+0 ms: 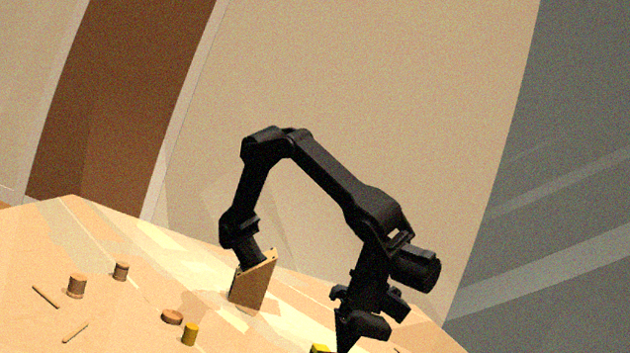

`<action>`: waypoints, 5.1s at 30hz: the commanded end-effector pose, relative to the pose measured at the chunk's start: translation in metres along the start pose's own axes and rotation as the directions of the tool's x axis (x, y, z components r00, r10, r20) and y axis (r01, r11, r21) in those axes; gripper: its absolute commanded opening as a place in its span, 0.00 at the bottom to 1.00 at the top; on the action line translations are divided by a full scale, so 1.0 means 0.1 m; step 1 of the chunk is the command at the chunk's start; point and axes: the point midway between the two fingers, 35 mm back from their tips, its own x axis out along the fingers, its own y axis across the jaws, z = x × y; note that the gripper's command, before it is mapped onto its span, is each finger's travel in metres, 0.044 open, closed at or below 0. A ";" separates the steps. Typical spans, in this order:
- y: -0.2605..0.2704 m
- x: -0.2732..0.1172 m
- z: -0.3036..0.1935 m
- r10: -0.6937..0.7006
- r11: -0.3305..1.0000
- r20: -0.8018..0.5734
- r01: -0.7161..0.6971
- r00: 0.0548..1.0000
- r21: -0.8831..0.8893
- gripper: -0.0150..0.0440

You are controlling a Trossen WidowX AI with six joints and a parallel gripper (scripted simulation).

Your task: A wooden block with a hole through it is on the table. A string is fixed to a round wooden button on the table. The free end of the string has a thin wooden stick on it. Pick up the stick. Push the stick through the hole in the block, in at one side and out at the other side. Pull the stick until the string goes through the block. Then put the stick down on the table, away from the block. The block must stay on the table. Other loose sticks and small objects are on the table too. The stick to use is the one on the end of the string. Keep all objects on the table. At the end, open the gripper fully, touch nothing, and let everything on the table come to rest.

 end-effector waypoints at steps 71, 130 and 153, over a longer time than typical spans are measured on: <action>-0.15 0.00 0.53 -0.006 -0.221 0.007 0.006 1.000 -0.975 0.25; -0.60 0.18 0.48 -0.011 -0.219 0.007 0.004 1.000 -0.976 0.25; -0.53 0.40 0.30 -0.006 -0.220 0.003 0.002 1.000 -0.975 0.25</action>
